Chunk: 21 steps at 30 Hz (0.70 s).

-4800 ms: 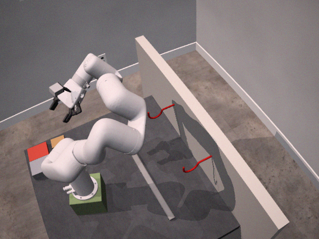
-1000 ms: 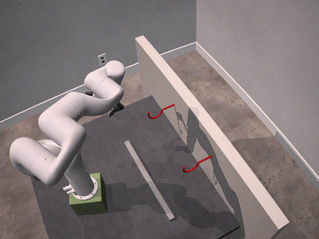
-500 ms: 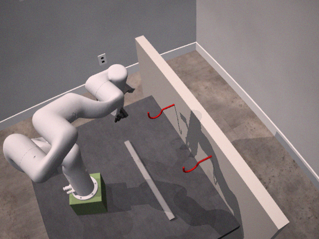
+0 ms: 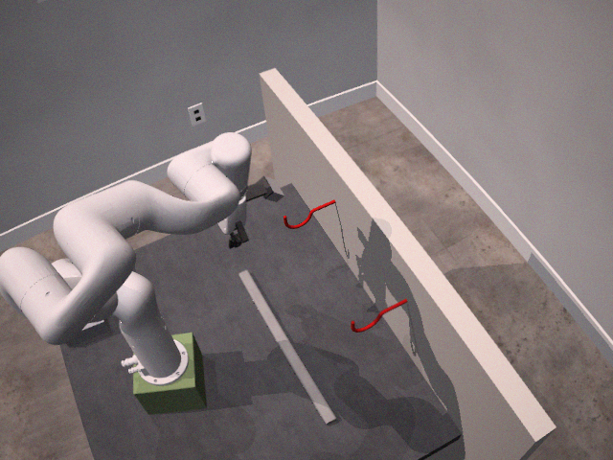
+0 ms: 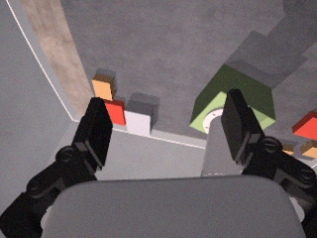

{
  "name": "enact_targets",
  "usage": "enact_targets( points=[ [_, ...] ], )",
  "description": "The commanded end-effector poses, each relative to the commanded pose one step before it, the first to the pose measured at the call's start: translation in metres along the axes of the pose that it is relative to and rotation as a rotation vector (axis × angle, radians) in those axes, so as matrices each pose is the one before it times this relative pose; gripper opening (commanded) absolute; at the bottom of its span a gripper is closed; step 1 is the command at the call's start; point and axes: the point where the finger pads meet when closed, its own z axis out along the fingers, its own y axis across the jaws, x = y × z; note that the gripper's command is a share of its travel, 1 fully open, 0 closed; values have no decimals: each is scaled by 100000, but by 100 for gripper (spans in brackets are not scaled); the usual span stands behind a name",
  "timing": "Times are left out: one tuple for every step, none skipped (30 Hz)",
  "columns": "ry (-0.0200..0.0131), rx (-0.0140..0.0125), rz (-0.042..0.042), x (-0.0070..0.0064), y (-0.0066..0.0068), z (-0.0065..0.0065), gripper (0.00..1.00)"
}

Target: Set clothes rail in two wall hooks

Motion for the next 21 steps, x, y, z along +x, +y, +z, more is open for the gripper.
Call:
enact_targets(
  points=[
    [3397, -2431, 16745, 751, 1255, -7, 100],
    [532, -373, 3269, 262, 423, 53, 100],
    [532, -371, 3269, 161, 241, 33, 100],
    [458, -317, 2819, 1, -1, 0, 100],
    [530, -335, 3274, 279, 411, 62, 100],
    [530, -335, 3274, 292, 401, 65, 100],
    [530, -333, 3274, 187, 239, 42, 100],
    [0, 0, 0, 0, 0, 0, 100],
    [0, 0, 0, 0, 0, 0, 100],
    [527, -306, 3278, 298, 395, 72, 100],
    [527, -305, 3277, 310, 387, 75, 100],
    [526, -304, 3277, 206, 241, 50, 100],
    [525, -301, 3277, 1, -1, 0, 100],
    [370, -212, 2312, 1, -1, 0, 100],
    [519, -266, 3282, 334, 363, 86, 100],
    [520, -265, 3282, 345, 352, 89, 100],
    [519, -264, 3282, 237, 226, 61, 100],
    [435, -220, 2764, 1, -1, 0, 100],
    [512, -234, 3286, 358, 337, 97, 100],
    [512, -234, 3286, 368, 325, 100, 100],
    [511, -233, 3285, 261, 215, 71, 100]
  ],
)
